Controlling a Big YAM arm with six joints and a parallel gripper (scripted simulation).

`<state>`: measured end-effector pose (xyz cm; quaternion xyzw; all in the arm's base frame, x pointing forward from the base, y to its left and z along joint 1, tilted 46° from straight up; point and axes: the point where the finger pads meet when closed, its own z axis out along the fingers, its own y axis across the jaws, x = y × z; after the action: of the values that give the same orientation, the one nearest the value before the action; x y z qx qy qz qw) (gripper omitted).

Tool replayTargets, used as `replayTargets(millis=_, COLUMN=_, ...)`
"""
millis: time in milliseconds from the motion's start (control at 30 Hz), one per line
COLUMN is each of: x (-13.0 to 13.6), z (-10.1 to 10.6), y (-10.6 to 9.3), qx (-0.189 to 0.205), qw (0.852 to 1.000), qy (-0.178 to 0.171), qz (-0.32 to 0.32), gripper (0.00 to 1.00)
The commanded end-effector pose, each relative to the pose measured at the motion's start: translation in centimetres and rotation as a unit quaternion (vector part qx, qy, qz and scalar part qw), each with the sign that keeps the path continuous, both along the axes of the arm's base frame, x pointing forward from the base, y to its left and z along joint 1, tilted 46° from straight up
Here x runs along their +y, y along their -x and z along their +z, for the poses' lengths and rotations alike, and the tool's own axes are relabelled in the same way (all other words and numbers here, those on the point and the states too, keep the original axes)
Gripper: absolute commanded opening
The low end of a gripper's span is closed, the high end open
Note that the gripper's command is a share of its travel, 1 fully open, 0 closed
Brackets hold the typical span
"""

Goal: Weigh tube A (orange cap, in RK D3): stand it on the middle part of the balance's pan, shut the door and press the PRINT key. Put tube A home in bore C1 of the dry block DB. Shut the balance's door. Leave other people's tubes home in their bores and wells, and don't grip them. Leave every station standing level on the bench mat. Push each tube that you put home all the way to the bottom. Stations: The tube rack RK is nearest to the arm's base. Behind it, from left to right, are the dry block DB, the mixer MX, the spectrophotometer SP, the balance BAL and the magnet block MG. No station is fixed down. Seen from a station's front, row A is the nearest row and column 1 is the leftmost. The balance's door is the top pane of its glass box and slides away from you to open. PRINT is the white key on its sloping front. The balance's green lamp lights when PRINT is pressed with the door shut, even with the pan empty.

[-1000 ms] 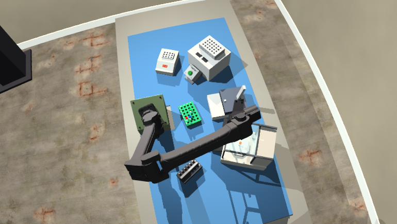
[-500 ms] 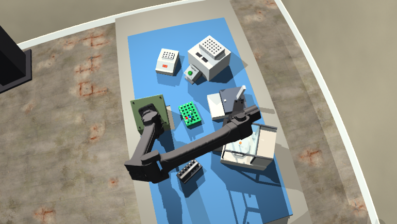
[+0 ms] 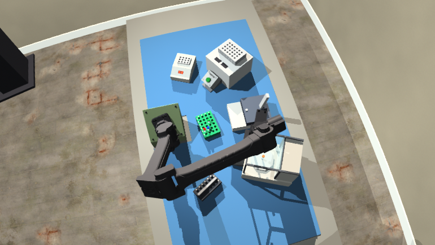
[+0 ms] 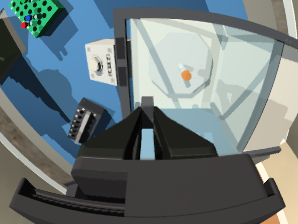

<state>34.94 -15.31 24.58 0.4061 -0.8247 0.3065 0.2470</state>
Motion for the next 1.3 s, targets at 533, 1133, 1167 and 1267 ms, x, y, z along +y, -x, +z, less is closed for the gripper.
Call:
replayTargets(millis=533, x=0.0, z=0.2, y=0.3, qx=-0.004, qw=1.000, qy=0.001, qz=0.002, gripper=0.06)
replayTargets(millis=1133, x=-0.6, z=-0.3, y=0.1, qx=0.005, qw=1.000, qy=0.000, qz=-0.002, gripper=0.06)
replayTargets(millis=1167, x=-0.7, z=0.1, y=-0.6, qx=-0.001, qw=1.000, qy=0.001, qz=-0.003, gripper=0.06)
replayTargets(millis=1267, x=-1.0, z=1.2, y=-1.6, qx=-0.016, qw=1.000, qy=0.003, qz=-0.003, gripper=0.06)
